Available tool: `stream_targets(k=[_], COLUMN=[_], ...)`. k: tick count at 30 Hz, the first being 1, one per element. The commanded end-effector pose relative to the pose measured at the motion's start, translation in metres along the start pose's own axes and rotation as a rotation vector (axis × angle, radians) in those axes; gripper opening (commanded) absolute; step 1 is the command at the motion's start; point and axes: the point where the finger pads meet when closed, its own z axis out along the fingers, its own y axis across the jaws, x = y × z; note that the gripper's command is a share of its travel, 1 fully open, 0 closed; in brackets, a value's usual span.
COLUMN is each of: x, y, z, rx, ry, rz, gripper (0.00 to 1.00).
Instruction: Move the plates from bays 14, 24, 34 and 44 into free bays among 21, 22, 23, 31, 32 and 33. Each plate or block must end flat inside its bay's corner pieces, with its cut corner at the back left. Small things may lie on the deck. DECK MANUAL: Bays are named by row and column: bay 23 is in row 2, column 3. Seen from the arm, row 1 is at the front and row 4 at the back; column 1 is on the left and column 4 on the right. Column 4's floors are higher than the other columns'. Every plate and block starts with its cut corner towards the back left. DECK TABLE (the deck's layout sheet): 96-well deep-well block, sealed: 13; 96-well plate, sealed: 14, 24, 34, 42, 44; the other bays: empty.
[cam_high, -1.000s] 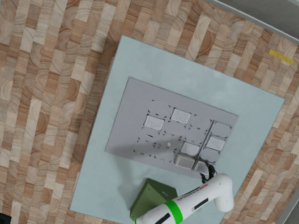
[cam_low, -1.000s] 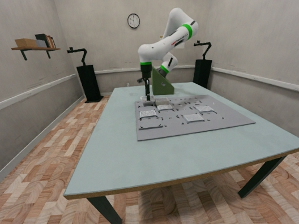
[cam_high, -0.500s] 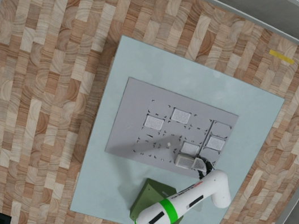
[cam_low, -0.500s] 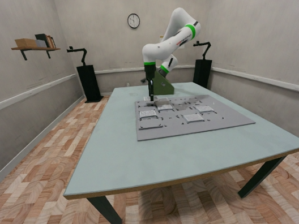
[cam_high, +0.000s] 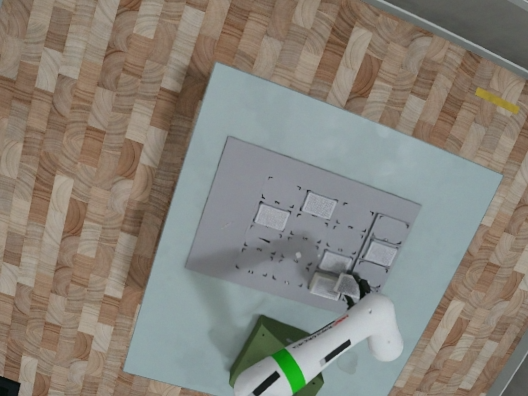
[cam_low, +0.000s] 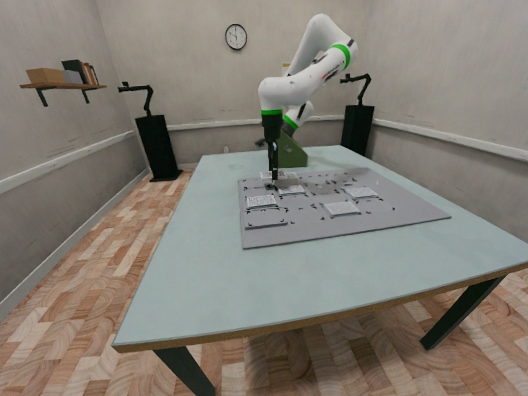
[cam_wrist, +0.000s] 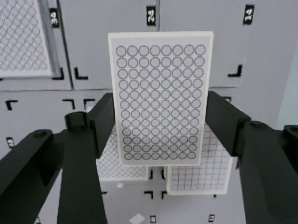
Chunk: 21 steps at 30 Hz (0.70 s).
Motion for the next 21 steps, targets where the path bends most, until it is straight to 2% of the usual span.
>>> stream_targets(k=[1,21], x=[-0.006,-0.044], y=[-0.005,-0.03], z=[-0.001,-0.001], rx=[0.001,0.001], ry=[0.002,0.001], rz=[0.0,0.0], gripper=[0.1,0.1])
